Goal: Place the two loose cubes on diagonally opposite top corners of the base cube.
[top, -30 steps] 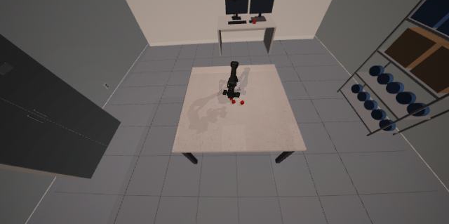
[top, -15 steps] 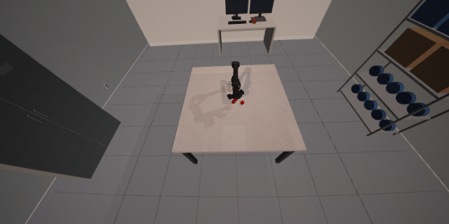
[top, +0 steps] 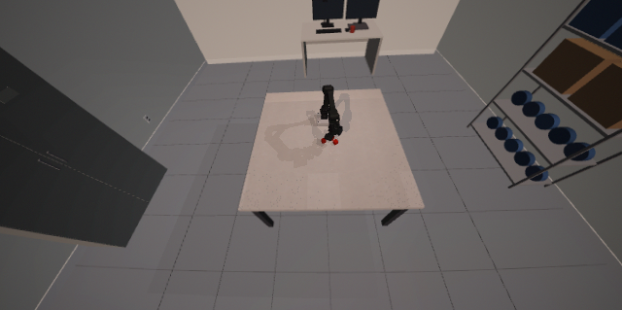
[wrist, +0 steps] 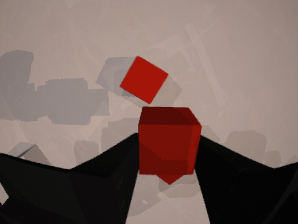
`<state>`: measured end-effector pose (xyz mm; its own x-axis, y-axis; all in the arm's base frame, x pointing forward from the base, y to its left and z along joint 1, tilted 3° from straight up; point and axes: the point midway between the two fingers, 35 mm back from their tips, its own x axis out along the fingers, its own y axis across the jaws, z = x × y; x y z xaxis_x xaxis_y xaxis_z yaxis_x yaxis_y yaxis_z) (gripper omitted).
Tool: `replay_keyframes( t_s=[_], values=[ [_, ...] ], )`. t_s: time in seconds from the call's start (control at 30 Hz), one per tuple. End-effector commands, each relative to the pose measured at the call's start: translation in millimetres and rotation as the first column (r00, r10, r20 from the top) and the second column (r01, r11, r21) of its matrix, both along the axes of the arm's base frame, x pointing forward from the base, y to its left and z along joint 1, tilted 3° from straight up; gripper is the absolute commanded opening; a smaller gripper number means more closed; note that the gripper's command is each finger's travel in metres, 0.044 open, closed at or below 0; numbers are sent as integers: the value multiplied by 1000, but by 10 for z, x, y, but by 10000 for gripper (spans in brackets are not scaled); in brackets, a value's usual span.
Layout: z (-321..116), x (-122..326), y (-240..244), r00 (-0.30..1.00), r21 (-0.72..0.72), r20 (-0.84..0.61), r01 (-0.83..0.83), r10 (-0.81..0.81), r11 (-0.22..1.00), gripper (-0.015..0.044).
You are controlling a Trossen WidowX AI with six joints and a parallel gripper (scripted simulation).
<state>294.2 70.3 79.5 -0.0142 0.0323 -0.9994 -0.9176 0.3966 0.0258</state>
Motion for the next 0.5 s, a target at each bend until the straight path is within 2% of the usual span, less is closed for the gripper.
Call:
replay_keyframes(
  t_s=[0.0, 0.1, 0.47],
  values=[
    [-40, -45, 102, 989, 6, -2, -148, 148, 989, 105],
    [-55, -66, 173, 968, 9, 2, -250, 250, 968, 105],
    [-56, -67, 178, 966, 9, 2, -257, 257, 966, 105]
  ],
)
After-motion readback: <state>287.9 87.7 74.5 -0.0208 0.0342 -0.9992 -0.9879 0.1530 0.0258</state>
